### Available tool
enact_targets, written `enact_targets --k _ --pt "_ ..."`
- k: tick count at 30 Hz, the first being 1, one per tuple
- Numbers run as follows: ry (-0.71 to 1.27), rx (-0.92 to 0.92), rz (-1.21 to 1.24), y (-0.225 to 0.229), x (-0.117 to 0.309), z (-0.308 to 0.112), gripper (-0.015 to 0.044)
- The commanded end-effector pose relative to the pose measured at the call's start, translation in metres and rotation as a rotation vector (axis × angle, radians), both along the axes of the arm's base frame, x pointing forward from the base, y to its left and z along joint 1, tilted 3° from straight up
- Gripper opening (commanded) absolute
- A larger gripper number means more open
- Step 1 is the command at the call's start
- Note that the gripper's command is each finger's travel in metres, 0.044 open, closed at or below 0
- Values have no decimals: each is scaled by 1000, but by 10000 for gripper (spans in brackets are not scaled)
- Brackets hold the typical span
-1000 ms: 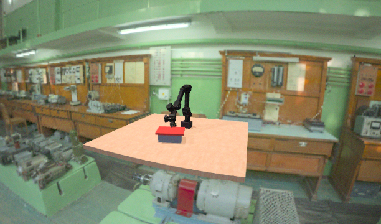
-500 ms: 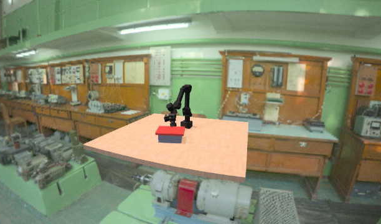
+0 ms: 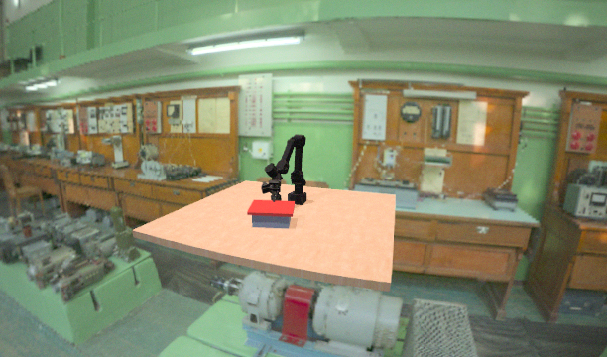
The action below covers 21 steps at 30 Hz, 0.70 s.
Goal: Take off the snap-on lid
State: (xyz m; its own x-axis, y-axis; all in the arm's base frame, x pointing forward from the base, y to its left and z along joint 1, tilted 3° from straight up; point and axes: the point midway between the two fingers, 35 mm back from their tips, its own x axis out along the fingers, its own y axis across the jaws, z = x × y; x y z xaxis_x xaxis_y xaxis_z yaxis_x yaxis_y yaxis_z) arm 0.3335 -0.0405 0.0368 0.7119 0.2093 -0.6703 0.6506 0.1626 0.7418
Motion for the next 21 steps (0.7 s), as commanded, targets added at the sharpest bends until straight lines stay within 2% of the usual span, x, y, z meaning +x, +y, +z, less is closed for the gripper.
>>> enact_targets --k 1,21 --pt "-2 0 2 0 0 2 0" --pt "-2 0 2 0 0 6 0"
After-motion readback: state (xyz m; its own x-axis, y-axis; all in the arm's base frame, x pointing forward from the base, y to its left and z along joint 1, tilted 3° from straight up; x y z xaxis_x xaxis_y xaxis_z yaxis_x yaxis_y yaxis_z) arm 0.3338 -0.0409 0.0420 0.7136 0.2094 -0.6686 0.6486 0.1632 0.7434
